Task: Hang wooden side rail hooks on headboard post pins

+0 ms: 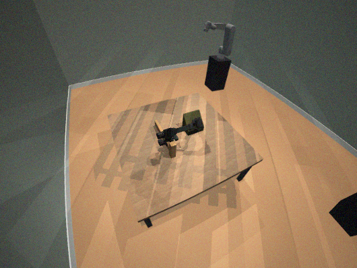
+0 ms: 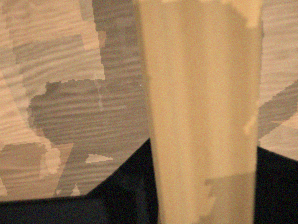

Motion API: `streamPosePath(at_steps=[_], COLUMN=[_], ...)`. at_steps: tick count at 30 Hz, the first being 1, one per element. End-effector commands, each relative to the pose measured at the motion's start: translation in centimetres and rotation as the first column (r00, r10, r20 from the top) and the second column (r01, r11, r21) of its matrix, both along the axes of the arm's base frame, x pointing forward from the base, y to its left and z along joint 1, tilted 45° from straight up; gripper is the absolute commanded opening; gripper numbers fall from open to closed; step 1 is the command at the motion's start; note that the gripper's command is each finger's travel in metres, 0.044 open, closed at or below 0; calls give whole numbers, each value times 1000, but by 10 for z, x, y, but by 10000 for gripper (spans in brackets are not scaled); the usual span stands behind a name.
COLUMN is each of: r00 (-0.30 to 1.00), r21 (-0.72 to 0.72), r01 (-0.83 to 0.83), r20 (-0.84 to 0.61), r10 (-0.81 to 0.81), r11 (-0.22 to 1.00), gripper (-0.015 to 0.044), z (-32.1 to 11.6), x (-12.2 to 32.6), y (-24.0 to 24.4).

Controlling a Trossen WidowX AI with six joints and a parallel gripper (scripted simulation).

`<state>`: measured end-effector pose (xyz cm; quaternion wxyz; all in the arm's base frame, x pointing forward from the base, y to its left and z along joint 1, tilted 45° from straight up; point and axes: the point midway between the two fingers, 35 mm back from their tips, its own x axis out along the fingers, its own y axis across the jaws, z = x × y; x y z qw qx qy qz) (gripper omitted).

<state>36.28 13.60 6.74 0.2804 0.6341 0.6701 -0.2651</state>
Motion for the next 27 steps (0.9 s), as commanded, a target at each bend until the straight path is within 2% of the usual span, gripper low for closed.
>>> streamPosePath(at_steps=[1,27], r00=[1000,1000], r21=[8,8], r01=[4,4], r20=[9,9], r10=[-4,-4], r11=[1000,1000], gripper=[0,0], z=[3,0], x=[1,1], y=[0,3])
